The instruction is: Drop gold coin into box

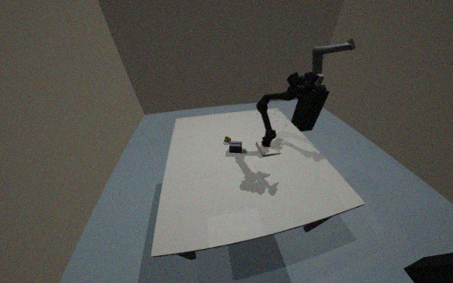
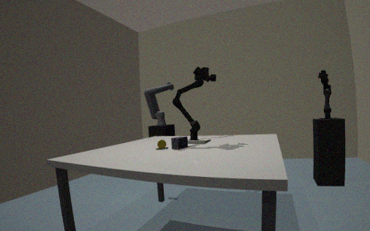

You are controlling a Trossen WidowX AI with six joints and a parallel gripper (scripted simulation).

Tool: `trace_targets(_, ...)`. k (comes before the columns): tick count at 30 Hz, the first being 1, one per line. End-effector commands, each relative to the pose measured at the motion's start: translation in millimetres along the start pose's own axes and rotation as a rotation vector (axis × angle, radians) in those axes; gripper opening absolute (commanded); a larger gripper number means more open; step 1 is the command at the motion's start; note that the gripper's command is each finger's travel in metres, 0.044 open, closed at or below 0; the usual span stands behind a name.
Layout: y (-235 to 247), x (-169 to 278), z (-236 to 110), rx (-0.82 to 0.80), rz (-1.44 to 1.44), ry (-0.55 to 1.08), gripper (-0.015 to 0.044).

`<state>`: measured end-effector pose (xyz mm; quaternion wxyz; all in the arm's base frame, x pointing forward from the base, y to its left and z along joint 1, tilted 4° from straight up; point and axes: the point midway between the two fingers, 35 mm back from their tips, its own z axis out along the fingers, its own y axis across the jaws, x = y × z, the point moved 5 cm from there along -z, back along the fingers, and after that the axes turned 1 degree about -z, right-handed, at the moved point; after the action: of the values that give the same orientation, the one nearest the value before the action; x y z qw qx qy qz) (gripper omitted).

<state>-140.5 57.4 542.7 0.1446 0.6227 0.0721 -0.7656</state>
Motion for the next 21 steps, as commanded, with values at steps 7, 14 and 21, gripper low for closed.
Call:
trace_targets(7,-52,-7,-21,0.279,0.092,-0.100,0.0216)
trace_targets(14,-119,-8,-75,0.639,0.187,-0.194,0.0161)
trace_targets(21,-164,-5,-152,1.002,0.275,-0.303,0.0161)
